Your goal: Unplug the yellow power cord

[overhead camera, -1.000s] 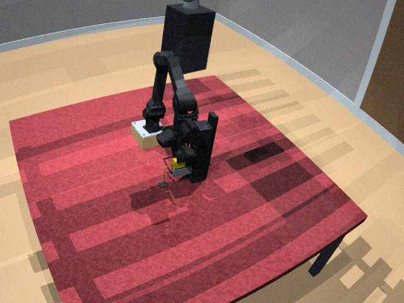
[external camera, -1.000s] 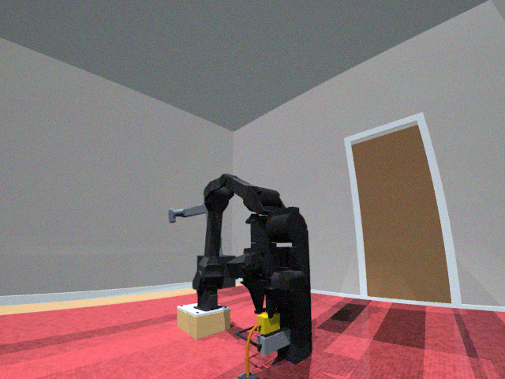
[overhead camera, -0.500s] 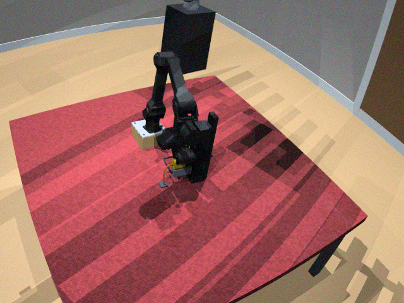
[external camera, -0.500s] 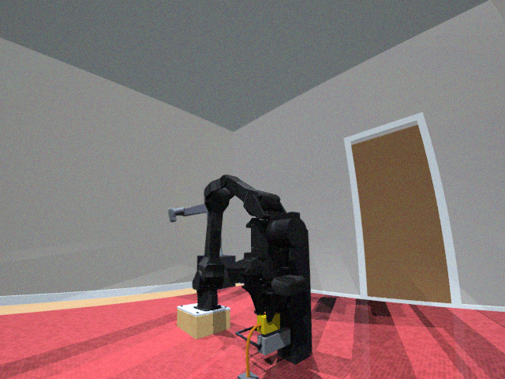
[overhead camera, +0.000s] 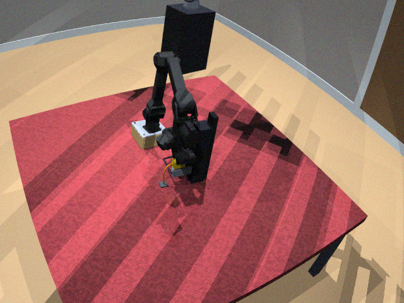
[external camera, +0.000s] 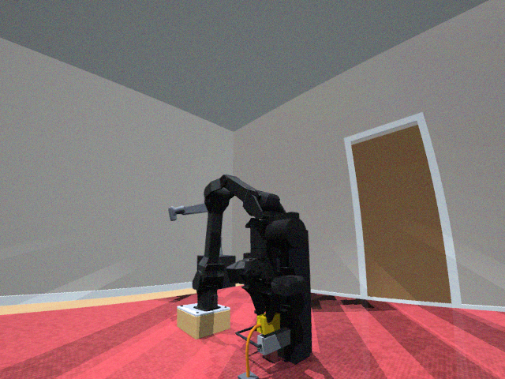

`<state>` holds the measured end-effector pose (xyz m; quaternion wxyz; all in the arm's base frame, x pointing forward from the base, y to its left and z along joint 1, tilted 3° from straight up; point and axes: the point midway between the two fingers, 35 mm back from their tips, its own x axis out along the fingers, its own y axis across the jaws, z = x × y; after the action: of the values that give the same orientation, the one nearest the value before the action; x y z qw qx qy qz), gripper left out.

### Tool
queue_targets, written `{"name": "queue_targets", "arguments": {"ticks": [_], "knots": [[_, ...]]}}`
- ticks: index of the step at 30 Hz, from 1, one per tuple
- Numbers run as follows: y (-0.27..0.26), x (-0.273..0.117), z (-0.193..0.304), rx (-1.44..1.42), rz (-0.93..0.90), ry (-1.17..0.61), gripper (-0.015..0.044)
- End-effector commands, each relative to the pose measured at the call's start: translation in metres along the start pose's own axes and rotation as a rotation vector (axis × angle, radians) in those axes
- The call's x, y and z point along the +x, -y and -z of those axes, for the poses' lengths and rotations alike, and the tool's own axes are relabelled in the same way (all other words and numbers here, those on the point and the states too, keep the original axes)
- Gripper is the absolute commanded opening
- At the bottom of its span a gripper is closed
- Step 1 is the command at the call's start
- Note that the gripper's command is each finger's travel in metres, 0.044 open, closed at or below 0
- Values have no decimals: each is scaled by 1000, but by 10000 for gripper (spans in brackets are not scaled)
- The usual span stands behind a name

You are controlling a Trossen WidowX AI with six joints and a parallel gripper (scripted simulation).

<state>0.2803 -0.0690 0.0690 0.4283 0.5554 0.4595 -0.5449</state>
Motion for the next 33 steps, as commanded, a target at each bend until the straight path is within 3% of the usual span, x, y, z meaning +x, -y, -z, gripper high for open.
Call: {"name": "queue_targets", "arguments": {"ticks": [1, 33], "knots": [[-1, -1, -10, 3, -3, 12, 0], [1, -5, -62, 6, -3, 16, 0]]}}
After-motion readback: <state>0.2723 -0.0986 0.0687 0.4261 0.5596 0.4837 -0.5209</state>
